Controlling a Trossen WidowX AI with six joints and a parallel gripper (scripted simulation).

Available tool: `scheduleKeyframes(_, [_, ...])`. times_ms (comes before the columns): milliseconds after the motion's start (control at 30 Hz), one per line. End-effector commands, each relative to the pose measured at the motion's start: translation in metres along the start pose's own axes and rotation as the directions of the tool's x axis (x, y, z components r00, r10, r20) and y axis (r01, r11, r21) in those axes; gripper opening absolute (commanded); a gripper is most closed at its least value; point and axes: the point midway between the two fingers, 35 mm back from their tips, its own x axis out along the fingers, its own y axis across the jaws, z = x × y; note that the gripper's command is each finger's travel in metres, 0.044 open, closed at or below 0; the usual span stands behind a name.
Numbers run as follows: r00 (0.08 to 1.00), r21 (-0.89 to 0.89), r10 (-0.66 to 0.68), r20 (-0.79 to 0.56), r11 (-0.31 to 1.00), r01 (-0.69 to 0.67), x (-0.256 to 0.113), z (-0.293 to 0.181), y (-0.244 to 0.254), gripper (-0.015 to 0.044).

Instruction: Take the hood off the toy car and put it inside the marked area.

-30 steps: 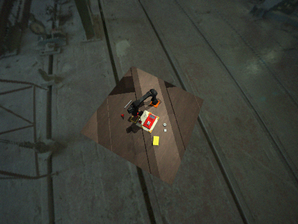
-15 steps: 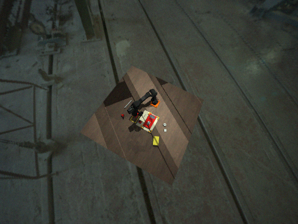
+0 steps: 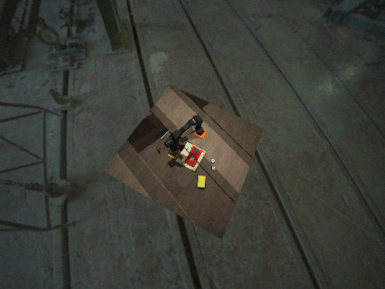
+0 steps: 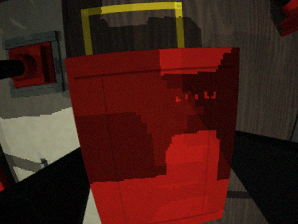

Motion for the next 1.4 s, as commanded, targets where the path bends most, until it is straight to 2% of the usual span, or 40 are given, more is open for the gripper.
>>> scheduleKeyframes(0, [1.000, -0.003, 0.007, -0.001, 1.000, -0.007, 0.004, -0.001, 0.001, 0.0000])
scheduleKeyframes(1367, [1.000, -0.003, 0.007, -0.001, 1.000, -0.007, 0.039, -0.003, 0.002, 0.0000])
